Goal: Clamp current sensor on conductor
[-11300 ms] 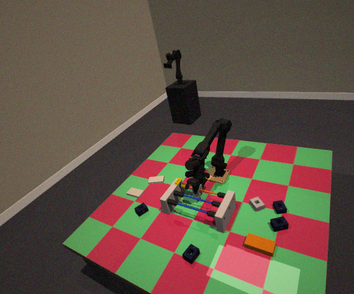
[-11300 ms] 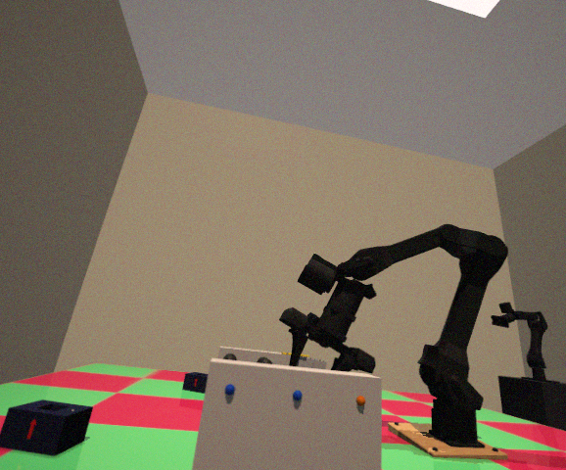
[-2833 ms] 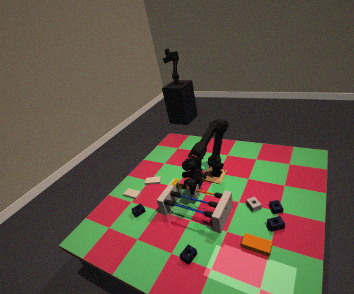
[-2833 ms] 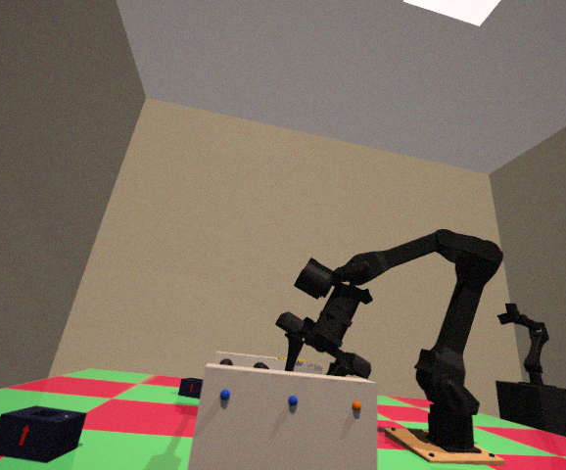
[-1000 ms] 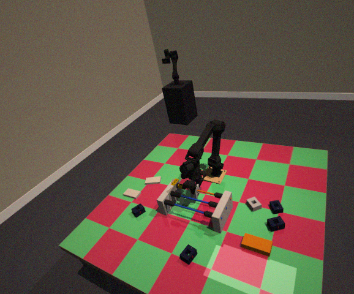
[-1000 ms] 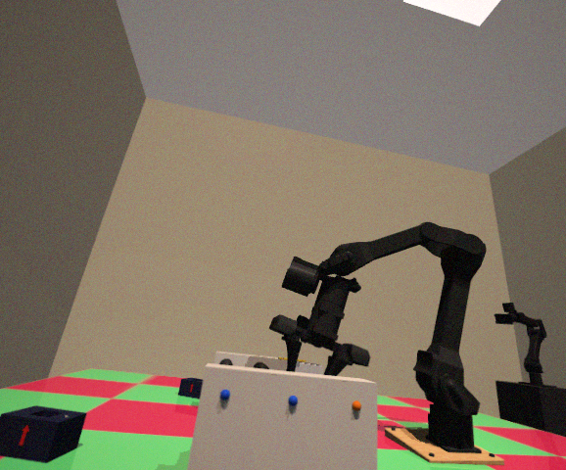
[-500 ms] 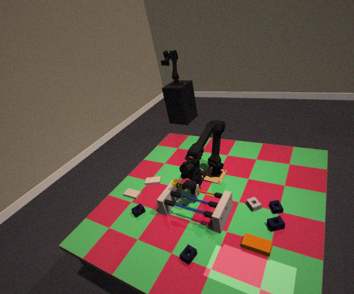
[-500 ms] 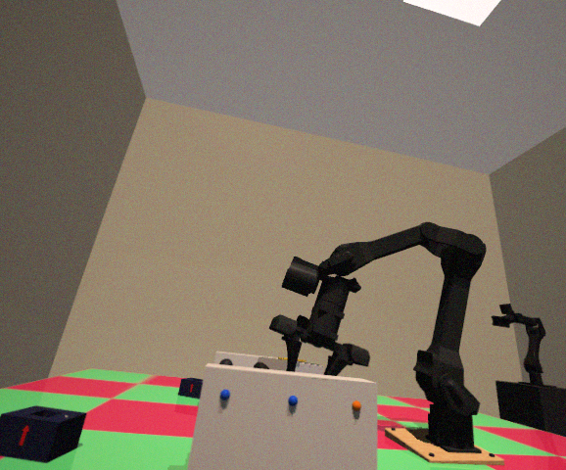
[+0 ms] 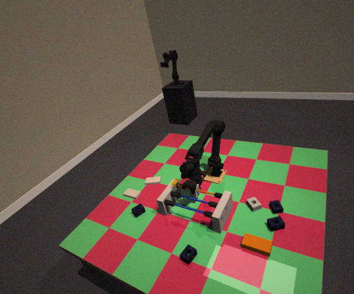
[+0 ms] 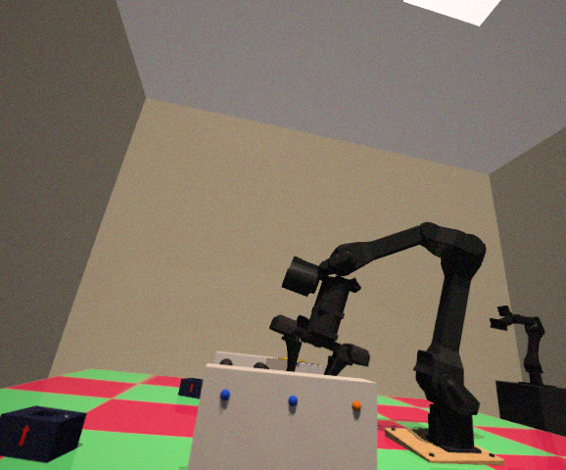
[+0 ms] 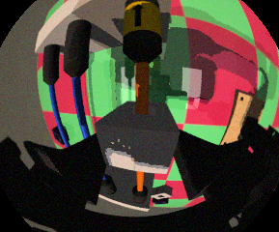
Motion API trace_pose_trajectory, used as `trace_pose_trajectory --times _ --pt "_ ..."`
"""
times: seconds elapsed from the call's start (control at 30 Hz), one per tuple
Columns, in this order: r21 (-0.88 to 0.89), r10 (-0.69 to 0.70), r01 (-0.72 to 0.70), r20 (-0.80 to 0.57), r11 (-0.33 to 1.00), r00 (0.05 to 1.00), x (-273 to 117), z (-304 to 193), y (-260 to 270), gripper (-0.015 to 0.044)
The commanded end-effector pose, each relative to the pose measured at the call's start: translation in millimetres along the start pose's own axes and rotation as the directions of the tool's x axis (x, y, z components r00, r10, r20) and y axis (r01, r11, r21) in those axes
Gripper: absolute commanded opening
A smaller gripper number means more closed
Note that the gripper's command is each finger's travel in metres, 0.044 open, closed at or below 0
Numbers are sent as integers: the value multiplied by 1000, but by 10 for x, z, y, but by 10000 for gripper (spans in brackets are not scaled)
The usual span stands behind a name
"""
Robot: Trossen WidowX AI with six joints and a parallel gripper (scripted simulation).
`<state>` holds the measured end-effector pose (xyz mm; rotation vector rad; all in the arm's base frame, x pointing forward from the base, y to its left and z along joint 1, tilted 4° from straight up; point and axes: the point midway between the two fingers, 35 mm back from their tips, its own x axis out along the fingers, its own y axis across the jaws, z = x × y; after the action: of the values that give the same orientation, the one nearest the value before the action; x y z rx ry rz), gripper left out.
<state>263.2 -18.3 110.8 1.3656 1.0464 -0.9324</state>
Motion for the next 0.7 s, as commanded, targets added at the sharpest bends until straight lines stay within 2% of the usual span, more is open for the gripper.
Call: trace_pose_trajectory --times 0.0,0.67 --pt "0 0 0 0 1000 1000 0 0 0 263" --pt "0 0 0 0 1000 1000 0 0 0 130"
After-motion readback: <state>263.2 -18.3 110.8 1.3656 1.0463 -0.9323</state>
